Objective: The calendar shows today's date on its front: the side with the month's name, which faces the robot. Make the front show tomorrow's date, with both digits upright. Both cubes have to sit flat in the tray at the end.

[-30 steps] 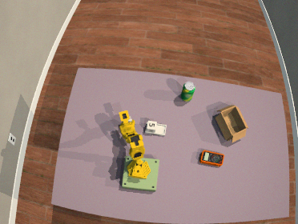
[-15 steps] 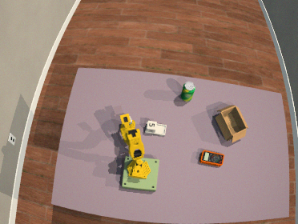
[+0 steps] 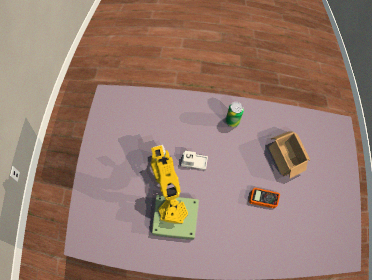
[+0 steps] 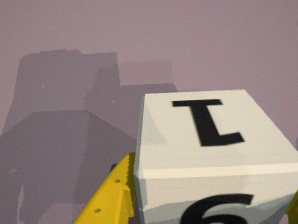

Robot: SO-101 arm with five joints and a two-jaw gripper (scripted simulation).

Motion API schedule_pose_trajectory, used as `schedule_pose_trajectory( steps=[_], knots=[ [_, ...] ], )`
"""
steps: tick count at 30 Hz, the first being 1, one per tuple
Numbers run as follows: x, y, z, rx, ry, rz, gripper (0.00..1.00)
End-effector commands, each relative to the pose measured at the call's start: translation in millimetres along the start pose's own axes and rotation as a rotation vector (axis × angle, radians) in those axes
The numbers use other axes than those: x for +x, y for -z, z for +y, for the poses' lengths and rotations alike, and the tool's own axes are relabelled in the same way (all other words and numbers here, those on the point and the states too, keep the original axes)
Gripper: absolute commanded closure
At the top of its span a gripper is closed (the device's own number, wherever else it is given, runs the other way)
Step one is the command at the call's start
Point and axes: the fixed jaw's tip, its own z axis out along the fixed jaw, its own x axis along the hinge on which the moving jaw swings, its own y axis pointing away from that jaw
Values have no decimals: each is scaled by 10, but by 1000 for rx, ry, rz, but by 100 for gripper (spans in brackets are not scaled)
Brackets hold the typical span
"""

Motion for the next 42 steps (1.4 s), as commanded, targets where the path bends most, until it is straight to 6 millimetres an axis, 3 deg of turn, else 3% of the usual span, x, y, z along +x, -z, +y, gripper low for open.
schedule_pose_trajectory(
  steps=[1,42],
  knots=[
    [9,18,-14,5,-2,-8,100],
    [30,45,-43,17,2,0,100]
  ],
)
